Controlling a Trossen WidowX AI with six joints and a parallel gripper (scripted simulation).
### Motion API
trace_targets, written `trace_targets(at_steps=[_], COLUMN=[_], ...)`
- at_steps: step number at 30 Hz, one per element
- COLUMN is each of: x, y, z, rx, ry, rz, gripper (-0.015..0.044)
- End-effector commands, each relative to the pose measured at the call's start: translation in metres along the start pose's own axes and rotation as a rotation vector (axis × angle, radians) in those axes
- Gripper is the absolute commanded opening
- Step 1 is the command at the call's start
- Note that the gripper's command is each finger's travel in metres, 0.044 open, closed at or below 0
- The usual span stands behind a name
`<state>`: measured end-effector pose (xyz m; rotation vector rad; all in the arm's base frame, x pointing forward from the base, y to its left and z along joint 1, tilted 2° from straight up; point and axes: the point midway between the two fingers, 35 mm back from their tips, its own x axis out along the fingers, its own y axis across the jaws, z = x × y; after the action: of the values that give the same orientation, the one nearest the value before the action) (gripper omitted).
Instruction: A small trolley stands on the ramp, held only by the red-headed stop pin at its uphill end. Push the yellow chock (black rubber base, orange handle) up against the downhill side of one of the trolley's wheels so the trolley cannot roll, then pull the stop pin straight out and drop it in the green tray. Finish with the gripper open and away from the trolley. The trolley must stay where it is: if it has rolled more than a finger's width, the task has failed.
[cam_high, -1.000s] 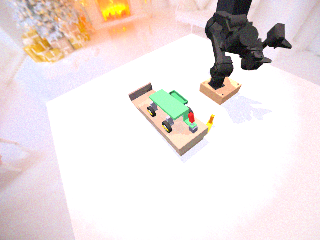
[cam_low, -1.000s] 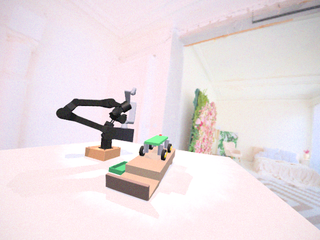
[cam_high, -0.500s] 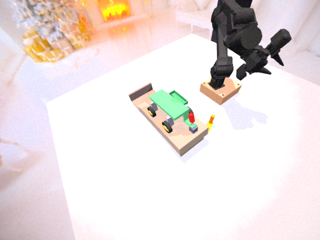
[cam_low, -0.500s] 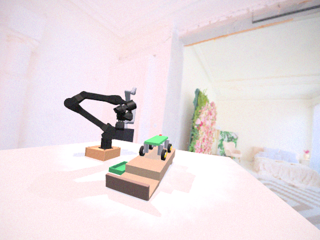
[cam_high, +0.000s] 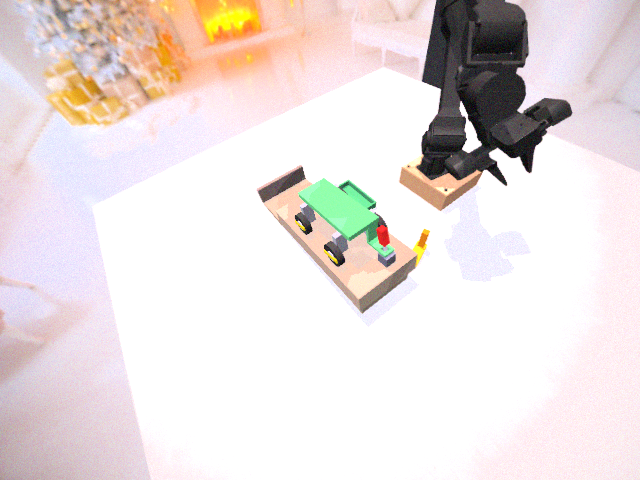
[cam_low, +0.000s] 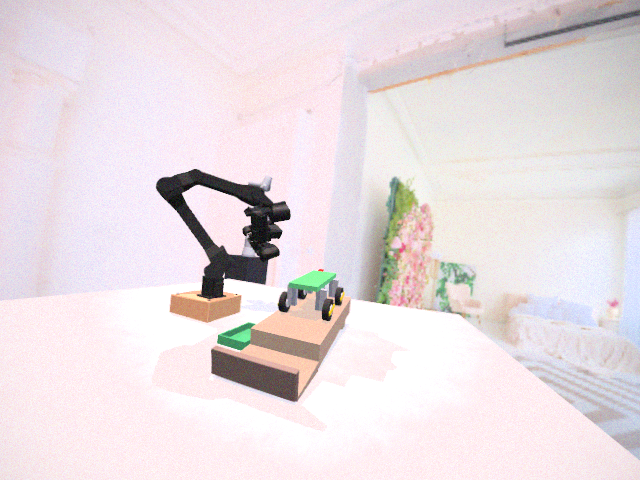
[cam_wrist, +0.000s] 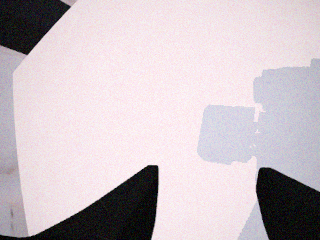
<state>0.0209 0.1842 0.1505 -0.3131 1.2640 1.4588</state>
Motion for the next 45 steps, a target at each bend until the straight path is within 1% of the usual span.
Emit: trace_targets(at_steps=[1, 6, 12, 17, 22, 29, 45], x=[-0.001, -0.001, -0.006, -0.013, -0.020, -0.020, 0.014], y=[-0.023, -0.052, -0.087, -0.116, -0.139, -0.140, -0.163], z=[0.008, 0.015, 0.019, 0.021, 0.021, 0.021, 0.003], rx=[-0.134, -0.302, -0.516, -0.698, -0.850, -0.856, -0.856], ry=[0.057, 0.157, 0.317, 0.480, 0.634, 0.640, 0.640], rz=[-0.100, -0.196, -0.283, -0.320, -0.320, -0.320, -0.320], gripper=[0.0190, 0.0190, 0.0190, 0.0190, 0.0190, 0.0190, 0.0190])
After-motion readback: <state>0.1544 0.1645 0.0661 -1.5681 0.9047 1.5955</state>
